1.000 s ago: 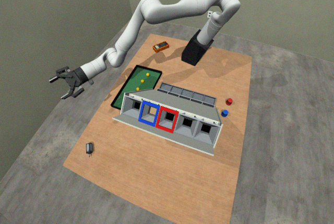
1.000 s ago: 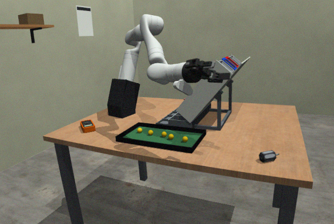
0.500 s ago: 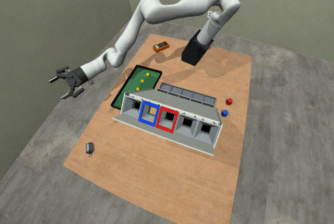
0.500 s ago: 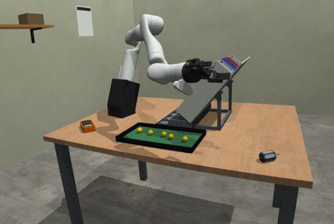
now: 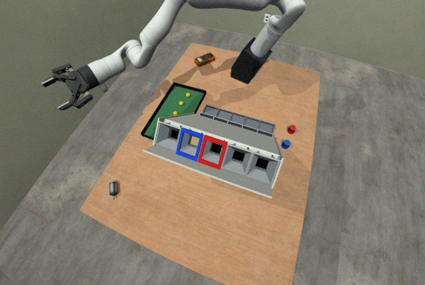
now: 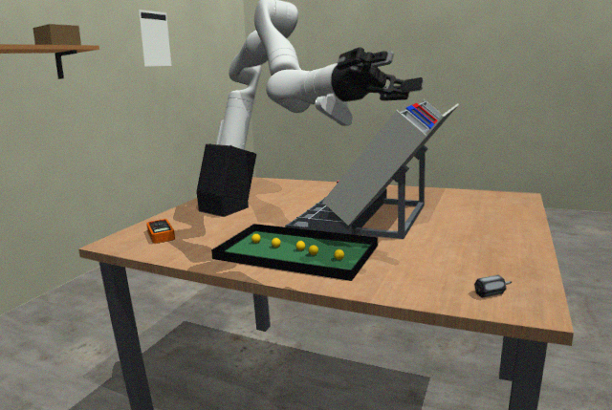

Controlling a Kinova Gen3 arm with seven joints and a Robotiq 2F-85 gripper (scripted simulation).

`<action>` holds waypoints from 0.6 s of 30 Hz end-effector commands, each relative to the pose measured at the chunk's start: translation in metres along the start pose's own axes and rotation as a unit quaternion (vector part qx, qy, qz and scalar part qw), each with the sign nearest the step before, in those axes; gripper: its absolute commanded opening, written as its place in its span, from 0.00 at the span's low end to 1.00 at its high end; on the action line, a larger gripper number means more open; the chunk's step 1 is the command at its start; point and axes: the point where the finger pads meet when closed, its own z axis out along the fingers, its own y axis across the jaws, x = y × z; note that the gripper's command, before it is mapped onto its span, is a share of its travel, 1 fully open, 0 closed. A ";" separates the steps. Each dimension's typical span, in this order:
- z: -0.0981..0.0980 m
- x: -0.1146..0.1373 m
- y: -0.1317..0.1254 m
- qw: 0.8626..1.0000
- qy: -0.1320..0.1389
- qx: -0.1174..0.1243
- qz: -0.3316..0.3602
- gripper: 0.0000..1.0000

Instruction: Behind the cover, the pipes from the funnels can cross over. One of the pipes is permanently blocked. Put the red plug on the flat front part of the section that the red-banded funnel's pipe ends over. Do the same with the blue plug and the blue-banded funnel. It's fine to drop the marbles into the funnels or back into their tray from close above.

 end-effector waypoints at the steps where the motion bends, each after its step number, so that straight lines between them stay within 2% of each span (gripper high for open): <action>1: 0.000 -0.004 -0.002 1.000 0.000 0.000 0.000 1.00; 4: 0.000 -0.004 -0.002 1.000 0.000 0.000 0.000 1.00; 5: -0.003 -0.042 0.067 0.990 -0.069 -0.120 0.016 1.00; 8: -0.002 -0.047 0.076 0.988 -0.077 -0.133 0.017 1.00; 11: -0.003 -0.064 0.109 0.977 -0.105 -0.183 0.024 1.00; 12: -0.003 -0.070 0.122 0.975 -0.111 -0.192 0.025 1.00; 18: -0.003 -0.115 0.202 0.975 -0.111 -0.192 0.025 1.00</action>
